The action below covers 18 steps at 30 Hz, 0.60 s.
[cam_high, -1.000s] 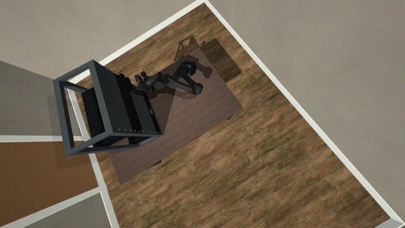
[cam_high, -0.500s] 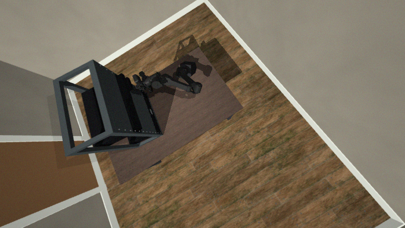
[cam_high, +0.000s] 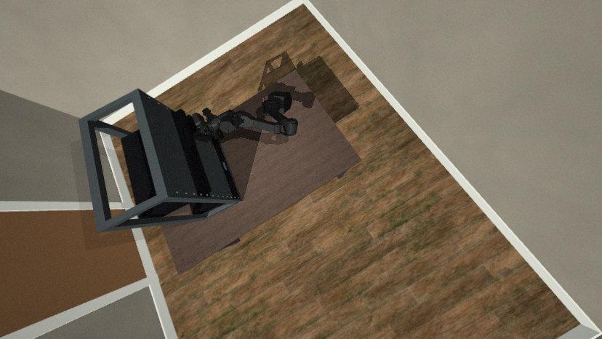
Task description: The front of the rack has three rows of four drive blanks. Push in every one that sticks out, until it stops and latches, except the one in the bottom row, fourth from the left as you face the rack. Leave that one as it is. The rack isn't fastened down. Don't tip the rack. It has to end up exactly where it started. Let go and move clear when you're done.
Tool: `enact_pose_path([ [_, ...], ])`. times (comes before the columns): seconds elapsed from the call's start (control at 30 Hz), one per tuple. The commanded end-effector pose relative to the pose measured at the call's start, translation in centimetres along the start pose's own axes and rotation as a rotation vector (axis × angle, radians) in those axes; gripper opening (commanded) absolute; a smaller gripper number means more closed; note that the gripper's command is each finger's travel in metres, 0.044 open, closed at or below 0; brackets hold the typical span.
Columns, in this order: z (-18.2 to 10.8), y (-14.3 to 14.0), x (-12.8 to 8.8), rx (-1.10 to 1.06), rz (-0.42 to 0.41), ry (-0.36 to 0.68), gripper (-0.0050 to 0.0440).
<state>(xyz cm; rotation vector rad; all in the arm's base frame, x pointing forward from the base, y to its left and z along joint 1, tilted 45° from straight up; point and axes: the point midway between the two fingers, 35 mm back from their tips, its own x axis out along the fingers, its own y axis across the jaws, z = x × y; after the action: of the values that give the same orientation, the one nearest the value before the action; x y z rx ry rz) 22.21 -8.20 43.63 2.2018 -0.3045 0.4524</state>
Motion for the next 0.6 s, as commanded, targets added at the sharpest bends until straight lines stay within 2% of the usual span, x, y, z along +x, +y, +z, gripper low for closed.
enact_pose_path([
  [0.0,-0.47,0.47,0.19,-0.012,0.01,0.007,0.0],
  [0.57,-0.81,0.82,0.5,-0.012,0.01,0.007,0.0],
])
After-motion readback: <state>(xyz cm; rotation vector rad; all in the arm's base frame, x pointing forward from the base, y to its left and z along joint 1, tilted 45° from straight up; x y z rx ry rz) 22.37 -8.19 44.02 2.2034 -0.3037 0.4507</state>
